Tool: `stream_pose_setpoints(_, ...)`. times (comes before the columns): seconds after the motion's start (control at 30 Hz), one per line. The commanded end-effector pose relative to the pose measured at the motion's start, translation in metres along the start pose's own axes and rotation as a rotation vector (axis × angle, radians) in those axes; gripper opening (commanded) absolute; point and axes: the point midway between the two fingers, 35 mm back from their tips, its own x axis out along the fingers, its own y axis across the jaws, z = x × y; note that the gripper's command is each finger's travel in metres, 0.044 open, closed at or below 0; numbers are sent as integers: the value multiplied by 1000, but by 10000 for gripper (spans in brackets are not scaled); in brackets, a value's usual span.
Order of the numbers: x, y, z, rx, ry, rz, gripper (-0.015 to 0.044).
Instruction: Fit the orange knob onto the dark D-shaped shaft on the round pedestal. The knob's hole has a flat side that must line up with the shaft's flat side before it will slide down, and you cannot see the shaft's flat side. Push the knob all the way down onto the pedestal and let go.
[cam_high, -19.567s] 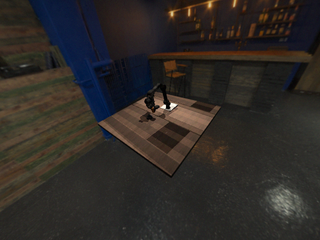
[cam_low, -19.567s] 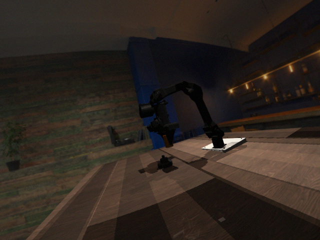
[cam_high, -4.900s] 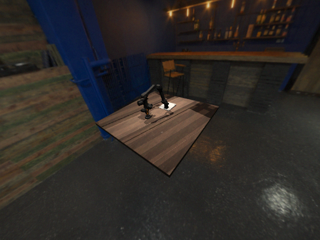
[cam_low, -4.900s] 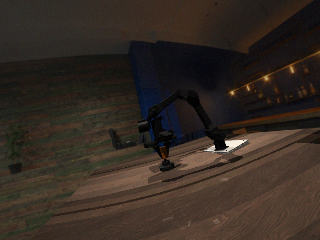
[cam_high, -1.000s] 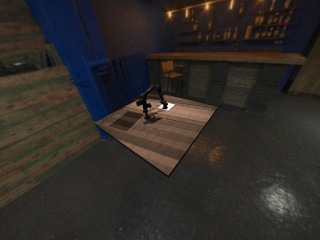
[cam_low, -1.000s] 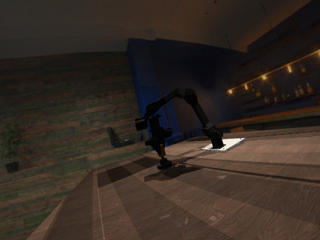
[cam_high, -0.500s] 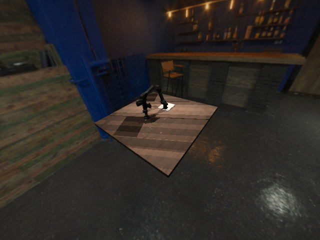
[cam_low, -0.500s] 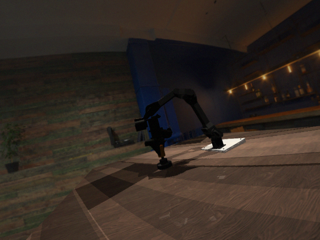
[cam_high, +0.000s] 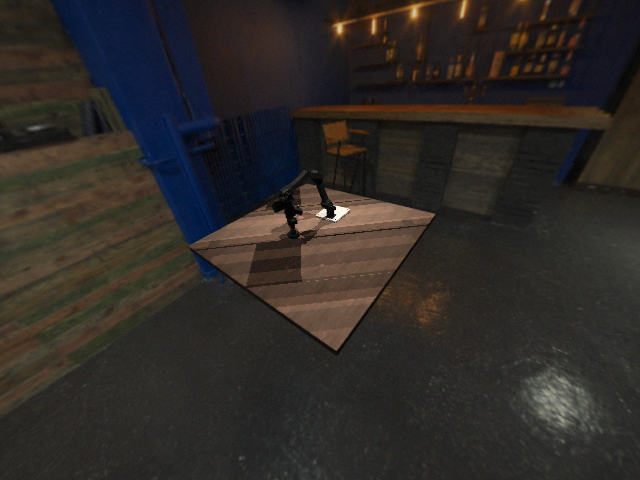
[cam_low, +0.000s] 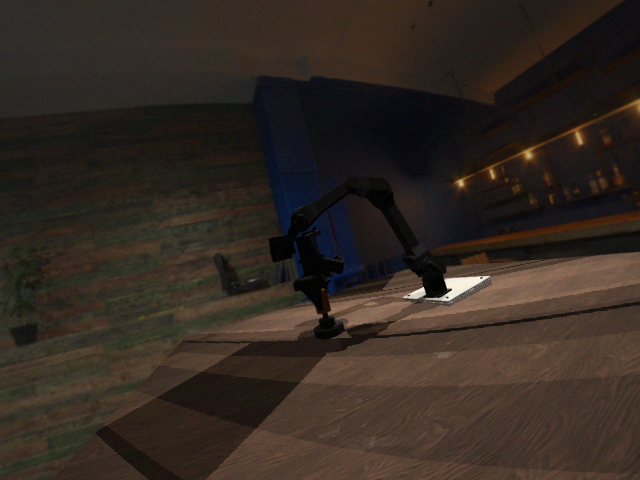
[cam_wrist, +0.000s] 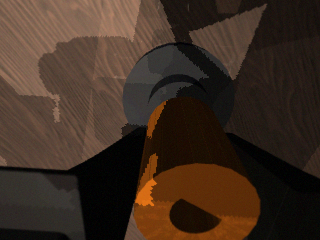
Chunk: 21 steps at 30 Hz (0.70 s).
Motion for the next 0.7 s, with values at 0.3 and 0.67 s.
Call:
stream_pose_setpoints(0.3, 2, 1, 3, -46, 5, -6, 0)
stream_pose_setpoints(0.67, 0, 0, 2, -46, 6, -6, 0)
